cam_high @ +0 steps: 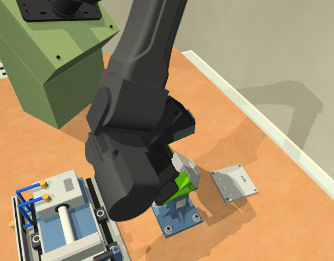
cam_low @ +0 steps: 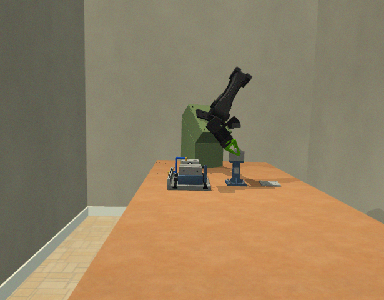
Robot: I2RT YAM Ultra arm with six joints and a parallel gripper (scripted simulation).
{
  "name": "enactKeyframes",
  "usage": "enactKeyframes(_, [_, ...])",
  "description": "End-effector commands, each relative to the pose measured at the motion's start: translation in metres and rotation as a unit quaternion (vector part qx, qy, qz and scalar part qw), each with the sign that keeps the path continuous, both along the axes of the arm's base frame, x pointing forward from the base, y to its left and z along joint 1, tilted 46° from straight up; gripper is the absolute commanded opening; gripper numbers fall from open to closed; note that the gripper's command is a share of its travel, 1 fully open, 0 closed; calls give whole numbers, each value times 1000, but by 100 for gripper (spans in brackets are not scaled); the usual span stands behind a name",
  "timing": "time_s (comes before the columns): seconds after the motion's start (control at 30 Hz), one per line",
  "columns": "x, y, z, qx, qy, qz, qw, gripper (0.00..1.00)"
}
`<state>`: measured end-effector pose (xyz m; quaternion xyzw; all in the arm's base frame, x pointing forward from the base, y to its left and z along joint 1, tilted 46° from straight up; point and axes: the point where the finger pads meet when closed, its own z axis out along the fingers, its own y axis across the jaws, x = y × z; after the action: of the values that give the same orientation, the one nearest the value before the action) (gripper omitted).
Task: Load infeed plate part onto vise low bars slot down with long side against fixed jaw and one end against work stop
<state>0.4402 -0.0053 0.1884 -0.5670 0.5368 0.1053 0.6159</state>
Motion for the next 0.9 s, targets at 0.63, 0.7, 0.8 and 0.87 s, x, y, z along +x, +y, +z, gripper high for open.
enactKeyframes(0.63, [1,-9,12,7,-21,2,1000,81])
enactKeyframes(0.7, [1,-9,12,7,-21,2,1000,81])
enactKeyframes(0.8, [1,-9,12,7,-21,2,1000,81])
enactKeyframes(0.87, [1,-9,12,7,-21,2,1000,81])
